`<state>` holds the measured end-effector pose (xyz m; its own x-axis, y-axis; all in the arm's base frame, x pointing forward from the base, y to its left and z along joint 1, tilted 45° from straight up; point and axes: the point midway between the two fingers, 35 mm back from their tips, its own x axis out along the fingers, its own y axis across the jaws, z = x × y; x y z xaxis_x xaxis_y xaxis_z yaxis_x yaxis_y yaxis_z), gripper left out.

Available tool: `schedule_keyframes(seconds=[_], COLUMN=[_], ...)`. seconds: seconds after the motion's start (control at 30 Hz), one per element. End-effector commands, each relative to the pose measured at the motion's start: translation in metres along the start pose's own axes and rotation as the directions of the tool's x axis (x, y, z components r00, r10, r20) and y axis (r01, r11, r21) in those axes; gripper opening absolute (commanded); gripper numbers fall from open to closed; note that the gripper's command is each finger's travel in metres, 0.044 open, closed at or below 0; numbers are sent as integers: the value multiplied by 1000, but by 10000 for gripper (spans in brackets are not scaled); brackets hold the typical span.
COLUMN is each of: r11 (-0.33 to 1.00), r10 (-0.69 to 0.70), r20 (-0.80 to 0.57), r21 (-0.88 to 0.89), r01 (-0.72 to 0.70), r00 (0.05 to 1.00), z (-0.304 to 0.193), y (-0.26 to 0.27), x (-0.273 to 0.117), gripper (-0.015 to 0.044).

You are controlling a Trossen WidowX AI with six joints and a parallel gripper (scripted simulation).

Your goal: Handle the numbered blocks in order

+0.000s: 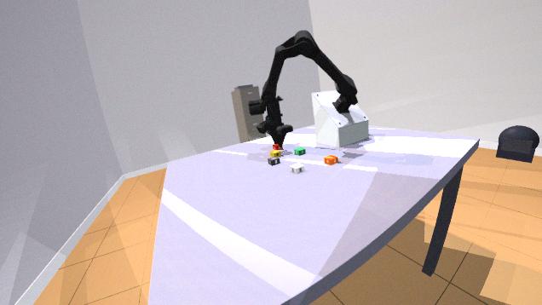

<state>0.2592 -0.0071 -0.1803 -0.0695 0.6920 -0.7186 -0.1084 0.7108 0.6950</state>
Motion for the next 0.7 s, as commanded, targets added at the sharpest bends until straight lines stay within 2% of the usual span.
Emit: schedule_keyframes(seconds=[0.0, 0.27, 0.37, 0.47, 0.67], r11=[1000, 1000, 1000, 1000, 1000], r10=[2, 2, 2, 0, -6], r20=[4, 4, 4, 4, 3], r21=[4, 4, 4, 4, 5], r01=[-2, -2, -2, 0, 6], r00=[1000, 1000, 1000, 1000, 1000], z=[0, 0, 1, 1, 7], y=[0, 0, 0, 0, 8], x=[0, 0, -3, -34, -41], gripper=[199, 400, 400, 400, 400])
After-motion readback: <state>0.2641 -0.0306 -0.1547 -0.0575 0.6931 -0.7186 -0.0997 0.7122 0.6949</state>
